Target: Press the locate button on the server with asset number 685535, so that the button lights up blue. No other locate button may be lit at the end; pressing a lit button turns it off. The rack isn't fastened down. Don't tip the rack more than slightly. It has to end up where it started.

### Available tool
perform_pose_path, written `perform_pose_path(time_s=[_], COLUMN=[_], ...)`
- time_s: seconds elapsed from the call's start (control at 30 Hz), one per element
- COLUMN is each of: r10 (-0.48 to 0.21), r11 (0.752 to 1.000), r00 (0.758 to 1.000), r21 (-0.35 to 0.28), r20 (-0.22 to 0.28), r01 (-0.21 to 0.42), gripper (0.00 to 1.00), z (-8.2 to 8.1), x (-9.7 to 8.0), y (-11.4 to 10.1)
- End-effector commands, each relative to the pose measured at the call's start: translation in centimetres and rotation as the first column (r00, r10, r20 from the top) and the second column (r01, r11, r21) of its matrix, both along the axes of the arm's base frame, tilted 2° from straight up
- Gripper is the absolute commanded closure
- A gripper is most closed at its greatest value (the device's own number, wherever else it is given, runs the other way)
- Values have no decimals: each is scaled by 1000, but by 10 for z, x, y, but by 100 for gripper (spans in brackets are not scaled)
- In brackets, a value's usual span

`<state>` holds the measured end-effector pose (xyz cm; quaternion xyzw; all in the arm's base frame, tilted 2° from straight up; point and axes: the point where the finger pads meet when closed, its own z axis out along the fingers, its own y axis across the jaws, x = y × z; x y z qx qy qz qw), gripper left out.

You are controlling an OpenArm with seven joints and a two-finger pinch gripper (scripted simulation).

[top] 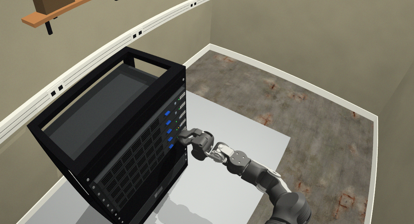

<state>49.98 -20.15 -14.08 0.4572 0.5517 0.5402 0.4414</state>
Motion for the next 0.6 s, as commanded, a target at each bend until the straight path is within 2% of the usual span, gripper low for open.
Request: perform_pose_path(time_s=[0.0, 0.57], r10=[-1, -1], r11=[1000, 1000], r00=[1000, 1000], r21=[1, 1], r20=[4, 4], r01=[1, 1], gripper=[100, 100], z=[2, 2], x=[1, -9], y=[1, -1])
